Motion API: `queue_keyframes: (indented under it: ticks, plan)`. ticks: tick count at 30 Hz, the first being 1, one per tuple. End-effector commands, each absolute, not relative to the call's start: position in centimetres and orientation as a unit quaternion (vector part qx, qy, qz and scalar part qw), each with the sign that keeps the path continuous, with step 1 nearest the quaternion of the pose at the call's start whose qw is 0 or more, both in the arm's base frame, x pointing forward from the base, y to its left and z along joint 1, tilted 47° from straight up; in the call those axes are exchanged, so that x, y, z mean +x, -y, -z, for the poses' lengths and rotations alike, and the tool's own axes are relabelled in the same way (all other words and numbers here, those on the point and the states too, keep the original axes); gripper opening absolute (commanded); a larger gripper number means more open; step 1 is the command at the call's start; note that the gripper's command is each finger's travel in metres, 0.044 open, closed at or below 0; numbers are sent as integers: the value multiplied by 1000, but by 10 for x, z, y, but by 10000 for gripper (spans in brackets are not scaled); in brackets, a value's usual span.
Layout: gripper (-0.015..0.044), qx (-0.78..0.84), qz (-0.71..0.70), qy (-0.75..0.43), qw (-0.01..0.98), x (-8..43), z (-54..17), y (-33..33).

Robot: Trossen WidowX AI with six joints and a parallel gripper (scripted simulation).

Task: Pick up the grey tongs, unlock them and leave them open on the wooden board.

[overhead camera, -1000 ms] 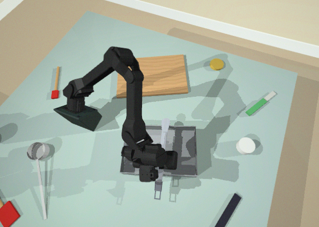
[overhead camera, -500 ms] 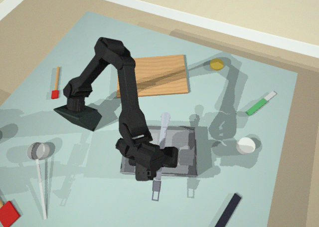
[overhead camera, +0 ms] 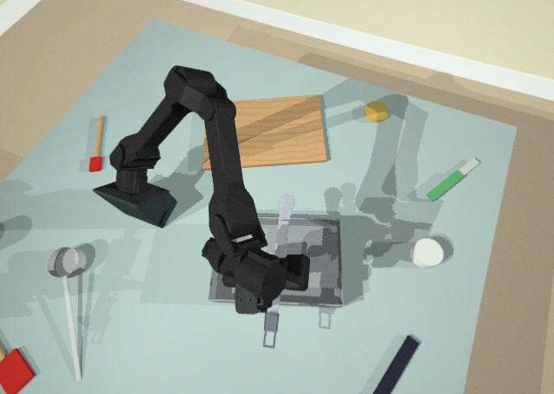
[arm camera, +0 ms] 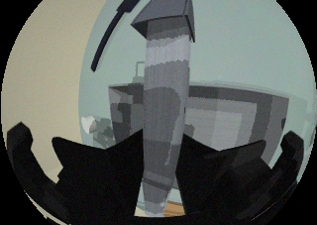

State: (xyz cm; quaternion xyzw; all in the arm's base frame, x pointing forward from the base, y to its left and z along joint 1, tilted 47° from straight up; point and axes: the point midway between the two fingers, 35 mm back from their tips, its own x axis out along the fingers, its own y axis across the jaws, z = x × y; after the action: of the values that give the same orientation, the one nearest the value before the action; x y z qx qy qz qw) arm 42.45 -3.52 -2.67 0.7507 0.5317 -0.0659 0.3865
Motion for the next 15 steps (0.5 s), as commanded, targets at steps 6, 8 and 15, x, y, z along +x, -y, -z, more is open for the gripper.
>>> queue_keyframes:
  ticks: [6, 8, 15]
  plan:
    - [-150, 722, 74, -554, 409, 434, 30, 41]
    - [-150, 714, 76, -561, 412, 435, 31, 41]
    - [-150, 685, 81, -588, 422, 437, 34, 42]
